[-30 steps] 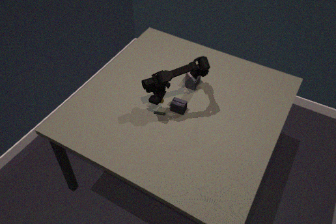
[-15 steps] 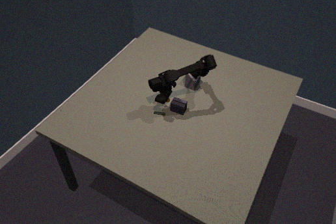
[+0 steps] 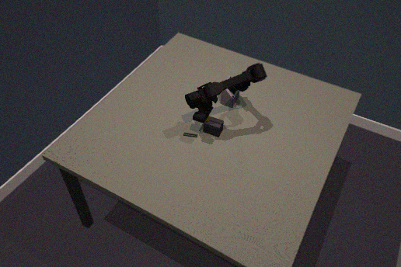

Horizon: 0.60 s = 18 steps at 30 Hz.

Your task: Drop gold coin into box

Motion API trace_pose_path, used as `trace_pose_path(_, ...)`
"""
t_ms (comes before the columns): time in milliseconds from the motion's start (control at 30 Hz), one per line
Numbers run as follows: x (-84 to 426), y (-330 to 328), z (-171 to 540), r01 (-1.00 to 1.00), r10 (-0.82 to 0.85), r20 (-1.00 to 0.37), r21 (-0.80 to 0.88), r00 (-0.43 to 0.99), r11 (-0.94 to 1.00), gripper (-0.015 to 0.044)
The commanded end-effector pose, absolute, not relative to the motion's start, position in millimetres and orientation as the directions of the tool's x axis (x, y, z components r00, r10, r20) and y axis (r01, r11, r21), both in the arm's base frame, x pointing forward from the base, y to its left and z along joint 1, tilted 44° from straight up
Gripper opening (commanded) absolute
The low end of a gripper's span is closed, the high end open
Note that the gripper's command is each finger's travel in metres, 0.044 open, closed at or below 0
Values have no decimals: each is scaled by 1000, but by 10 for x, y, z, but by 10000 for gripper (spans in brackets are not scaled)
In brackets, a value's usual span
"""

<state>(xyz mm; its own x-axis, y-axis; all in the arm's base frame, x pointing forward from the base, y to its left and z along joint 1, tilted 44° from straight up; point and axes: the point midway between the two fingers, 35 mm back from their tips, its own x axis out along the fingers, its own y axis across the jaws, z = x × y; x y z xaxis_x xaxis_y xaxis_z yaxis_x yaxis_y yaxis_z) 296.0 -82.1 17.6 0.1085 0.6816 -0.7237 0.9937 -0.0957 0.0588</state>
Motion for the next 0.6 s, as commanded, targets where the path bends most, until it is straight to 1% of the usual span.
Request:
trace_pose_path(0,2908,-752,238,993,682,-723,64,115,-99,0)
trace_pose_path(567,2659,-511,366,993,684,-721,61,111,-98,4)
